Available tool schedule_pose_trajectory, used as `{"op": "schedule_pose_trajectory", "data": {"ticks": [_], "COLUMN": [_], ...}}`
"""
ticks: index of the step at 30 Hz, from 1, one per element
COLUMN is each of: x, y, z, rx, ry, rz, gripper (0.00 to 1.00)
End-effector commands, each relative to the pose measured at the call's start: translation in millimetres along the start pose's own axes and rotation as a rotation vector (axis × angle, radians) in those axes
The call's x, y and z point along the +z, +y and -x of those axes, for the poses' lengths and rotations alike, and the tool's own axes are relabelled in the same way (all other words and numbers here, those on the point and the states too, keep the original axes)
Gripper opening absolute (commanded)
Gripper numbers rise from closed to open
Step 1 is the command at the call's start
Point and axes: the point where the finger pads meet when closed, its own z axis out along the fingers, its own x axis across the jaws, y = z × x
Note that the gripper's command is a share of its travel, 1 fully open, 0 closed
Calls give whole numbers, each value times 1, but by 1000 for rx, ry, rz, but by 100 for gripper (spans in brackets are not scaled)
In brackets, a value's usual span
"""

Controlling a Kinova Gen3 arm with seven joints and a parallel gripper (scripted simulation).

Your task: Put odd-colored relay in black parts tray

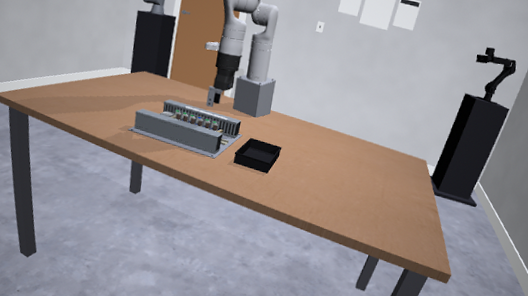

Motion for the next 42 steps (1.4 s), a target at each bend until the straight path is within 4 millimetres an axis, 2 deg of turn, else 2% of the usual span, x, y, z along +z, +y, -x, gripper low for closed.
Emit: {"op": "schedule_pose_trajectory", "data": {"ticks": [1, 7, 42], "x": [-1, -1, -1], "y": [-17, -31, -32], "z": [1, 1, 1], "rx": [-1, -1, -1], "ry": [-1, -1, -1], "rz": [3, 3, 3], "gripper": [98, 98, 98]}}
